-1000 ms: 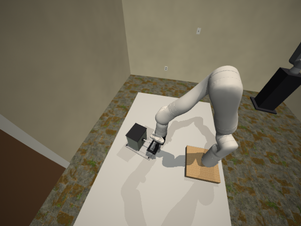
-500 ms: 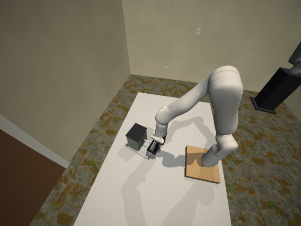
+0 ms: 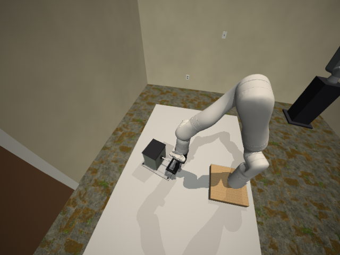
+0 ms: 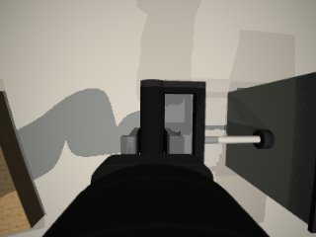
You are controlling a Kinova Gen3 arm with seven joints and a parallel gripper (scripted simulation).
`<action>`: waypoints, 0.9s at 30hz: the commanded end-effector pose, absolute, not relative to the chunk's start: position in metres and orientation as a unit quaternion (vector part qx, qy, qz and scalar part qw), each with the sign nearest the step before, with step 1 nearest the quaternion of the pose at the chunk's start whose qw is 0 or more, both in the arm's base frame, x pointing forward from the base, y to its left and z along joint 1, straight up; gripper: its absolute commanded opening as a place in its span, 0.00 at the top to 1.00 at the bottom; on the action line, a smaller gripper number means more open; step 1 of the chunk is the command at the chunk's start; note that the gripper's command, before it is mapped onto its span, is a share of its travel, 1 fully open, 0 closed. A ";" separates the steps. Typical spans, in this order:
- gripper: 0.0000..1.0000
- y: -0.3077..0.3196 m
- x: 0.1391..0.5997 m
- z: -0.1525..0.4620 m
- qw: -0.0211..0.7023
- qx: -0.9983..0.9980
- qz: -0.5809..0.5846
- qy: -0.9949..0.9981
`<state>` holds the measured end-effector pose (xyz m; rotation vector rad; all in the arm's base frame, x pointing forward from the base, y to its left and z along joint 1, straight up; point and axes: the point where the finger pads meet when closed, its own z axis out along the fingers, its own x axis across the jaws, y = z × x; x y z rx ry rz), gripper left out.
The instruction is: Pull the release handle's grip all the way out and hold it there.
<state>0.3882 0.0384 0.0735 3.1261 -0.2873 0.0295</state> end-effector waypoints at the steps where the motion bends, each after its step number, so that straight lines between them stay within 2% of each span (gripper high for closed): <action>1: 1.00 0.041 0.377 0.073 0.000 0.996 -0.002 -0.093; 27: 1.00 0.043 0.367 0.072 0.000 0.996 -0.002 -0.093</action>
